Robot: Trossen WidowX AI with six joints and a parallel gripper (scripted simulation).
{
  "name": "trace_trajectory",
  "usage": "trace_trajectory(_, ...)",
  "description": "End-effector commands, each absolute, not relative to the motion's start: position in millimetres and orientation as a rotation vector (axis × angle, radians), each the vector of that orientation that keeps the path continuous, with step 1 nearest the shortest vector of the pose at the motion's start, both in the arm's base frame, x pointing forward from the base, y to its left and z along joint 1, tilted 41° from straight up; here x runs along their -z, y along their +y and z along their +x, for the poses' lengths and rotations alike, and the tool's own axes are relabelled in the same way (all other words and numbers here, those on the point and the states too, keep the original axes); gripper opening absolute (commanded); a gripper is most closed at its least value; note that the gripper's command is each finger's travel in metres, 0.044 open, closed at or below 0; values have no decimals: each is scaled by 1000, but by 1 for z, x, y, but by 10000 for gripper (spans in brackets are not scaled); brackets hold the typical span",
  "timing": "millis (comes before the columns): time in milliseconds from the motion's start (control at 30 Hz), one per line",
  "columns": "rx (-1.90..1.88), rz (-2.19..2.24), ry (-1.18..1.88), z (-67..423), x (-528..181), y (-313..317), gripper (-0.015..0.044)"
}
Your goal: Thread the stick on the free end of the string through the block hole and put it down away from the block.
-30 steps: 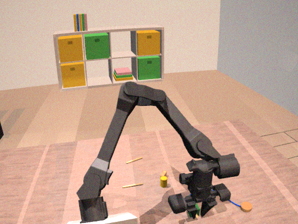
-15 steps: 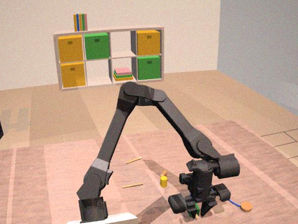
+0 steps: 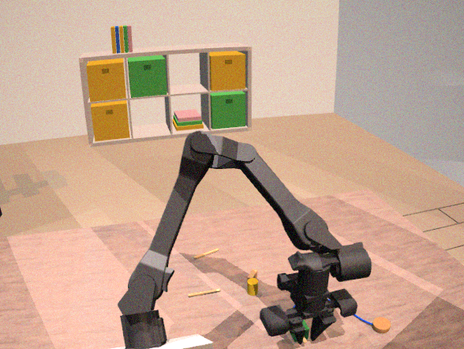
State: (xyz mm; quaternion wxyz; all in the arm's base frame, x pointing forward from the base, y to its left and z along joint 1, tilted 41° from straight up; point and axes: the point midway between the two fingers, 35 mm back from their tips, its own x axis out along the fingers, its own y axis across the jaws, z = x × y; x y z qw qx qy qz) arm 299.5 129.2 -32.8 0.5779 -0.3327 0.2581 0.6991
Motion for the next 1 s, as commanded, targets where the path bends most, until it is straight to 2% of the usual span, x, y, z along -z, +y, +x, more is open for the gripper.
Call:
trace_trajectory(0, -1640, -770, 608, 297, 34, 130, 125)
trace_trajectory(767, -1640, -770, 608, 297, 34, 130, 125)
trace_trajectory(867, -1636, -778, 604, 299, 33, 129, 46)
trace_trajectory(967, -1636, -778, 604, 299, 33, 129, 26)
